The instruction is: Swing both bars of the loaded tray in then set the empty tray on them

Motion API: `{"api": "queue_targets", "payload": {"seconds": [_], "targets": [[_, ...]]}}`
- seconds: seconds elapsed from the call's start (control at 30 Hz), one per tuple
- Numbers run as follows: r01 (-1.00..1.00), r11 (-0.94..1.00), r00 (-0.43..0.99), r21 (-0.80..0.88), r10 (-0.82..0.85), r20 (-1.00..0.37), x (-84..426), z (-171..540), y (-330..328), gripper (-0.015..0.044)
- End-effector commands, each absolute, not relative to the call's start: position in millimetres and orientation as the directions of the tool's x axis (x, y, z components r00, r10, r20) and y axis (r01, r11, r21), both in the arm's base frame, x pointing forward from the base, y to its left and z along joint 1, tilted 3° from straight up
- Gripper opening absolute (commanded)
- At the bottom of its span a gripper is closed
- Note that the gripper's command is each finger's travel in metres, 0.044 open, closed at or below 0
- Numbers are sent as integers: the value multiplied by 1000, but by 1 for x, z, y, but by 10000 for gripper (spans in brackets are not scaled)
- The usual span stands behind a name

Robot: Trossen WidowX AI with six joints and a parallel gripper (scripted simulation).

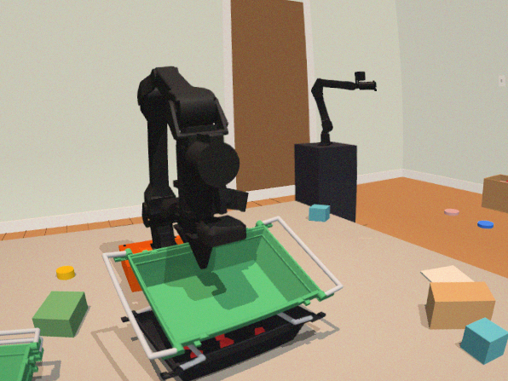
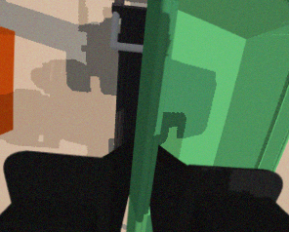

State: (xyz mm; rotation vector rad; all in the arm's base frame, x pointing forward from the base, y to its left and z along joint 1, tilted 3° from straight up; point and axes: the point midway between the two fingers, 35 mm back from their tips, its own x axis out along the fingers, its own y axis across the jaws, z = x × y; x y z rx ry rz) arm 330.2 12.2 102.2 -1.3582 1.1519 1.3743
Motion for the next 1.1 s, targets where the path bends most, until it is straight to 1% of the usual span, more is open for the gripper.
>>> {"api": "queue_targets", "payload": {"seconds": [0.0,1.07], "targets": [[-979,-202,-13,18,-26,-1000,332,103,12,0],[-979,-202,-14,19,-26,-1000,315,83,9,0]]}}
